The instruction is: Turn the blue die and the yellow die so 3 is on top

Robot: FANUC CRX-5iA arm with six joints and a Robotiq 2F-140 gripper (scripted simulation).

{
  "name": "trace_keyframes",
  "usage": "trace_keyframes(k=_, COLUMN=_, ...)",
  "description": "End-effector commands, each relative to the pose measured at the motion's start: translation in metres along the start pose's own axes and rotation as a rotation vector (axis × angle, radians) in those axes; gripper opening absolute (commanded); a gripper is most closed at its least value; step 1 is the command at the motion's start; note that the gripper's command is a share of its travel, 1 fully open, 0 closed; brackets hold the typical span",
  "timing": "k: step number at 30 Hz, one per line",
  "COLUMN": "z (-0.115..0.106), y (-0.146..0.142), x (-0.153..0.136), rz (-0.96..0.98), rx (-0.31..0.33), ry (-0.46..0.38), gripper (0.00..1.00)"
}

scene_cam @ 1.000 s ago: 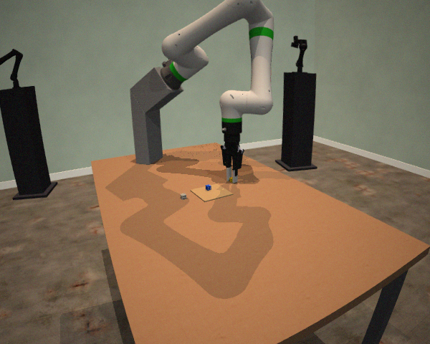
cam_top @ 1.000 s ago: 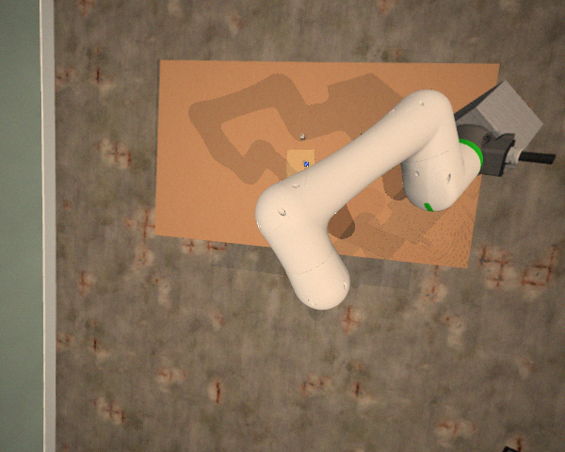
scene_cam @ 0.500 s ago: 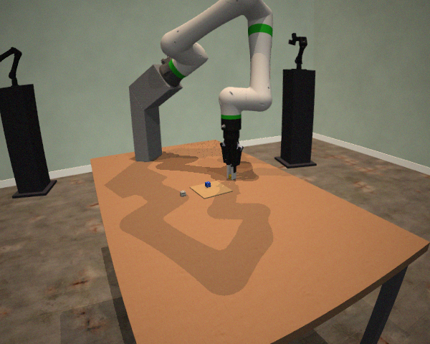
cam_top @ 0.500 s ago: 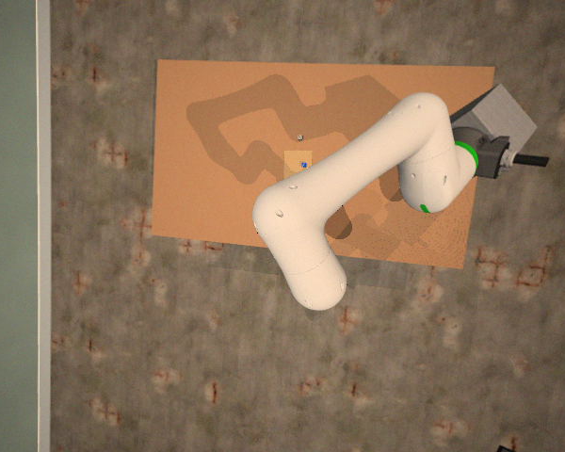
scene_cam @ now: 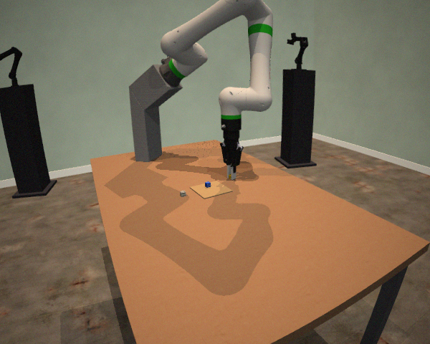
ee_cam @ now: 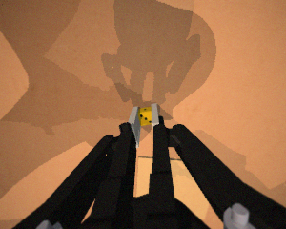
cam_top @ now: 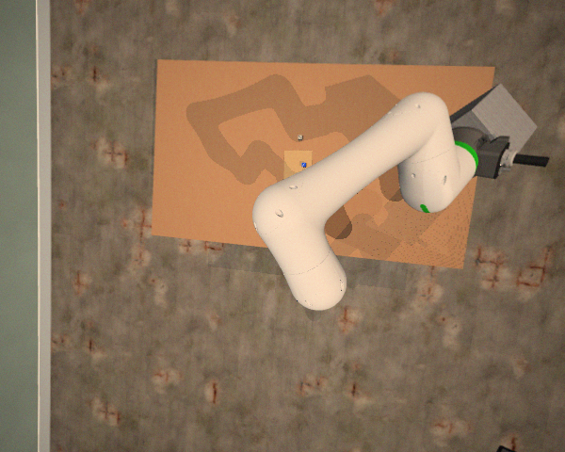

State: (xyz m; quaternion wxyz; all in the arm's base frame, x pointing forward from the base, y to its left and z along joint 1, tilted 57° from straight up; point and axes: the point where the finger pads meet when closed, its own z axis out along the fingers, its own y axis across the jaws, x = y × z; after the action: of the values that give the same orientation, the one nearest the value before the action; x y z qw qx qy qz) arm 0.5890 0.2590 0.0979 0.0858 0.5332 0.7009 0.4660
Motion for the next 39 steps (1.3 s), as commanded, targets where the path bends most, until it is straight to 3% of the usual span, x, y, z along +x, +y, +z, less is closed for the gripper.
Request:
trace_keyframes(k=1, z=0.000, y=0.000, x=0.000, rz=0.000, rx=0.000, ry=0.000, gripper=0.09)
trace_keyframes(k=21, z=-0.004, y=0.000, x=0.000, rz=0.000, rx=0.000, ry=0.000, gripper=0.09)
trace_keyframes(k=27, z=-0.035, y=0.000, x=0.000, rz=0.000, rx=0.000, ry=0.000, gripper=0.09)
trace_keyframes(k=29, z=-0.035, y=0.000, x=0.000, rz=0.000, rx=0.000, ry=0.000, gripper=0.09)
trace_keyframes(k=35, z=-0.079, y=0.000, x=0.000, rz=0.000, rx=0.000, ry=0.000, gripper=0.09)
trace_keyframes(k=39, z=-0.097, y=0.000, x=0.000, rz=0.000, rx=0.000, ry=0.000, gripper=0.09)
